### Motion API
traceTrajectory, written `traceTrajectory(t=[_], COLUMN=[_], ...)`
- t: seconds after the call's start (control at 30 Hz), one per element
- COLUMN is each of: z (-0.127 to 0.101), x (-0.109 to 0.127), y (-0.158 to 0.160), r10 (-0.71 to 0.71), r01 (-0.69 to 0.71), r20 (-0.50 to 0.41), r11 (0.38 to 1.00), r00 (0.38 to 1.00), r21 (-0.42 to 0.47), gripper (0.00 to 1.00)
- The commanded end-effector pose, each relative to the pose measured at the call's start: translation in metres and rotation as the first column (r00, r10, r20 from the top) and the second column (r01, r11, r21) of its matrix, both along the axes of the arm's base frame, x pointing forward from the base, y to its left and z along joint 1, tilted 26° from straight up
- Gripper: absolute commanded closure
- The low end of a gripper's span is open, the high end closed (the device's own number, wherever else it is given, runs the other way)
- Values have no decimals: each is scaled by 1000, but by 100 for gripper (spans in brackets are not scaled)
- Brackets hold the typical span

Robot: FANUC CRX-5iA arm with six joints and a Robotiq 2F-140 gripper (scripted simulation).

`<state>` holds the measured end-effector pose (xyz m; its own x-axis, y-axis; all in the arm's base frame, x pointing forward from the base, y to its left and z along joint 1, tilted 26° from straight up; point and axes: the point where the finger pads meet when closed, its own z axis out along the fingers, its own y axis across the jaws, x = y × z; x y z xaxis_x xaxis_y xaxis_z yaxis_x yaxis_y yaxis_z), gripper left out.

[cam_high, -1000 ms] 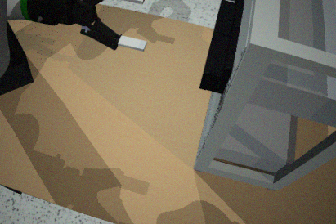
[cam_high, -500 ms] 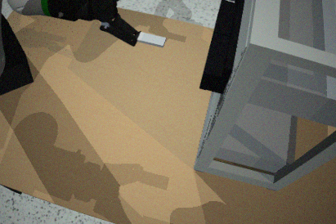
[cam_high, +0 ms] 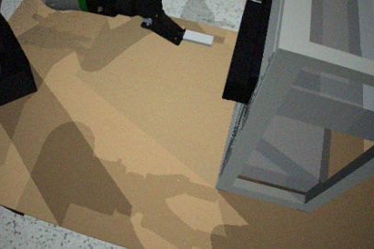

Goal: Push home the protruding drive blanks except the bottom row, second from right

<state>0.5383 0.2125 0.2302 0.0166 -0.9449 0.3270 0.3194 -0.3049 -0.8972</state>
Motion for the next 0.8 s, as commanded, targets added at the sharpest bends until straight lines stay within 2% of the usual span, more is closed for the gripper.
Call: traceTrajectory(t=[0.0, 0.77], z=[1, 1], x=[4, 6], y=[3, 4], r10=[0, 0], r01=[0, 0], r20=[0, 0], r11=[1000, 1000], r00=[1000, 1000], r21=[0, 0], gripper=[0, 0])
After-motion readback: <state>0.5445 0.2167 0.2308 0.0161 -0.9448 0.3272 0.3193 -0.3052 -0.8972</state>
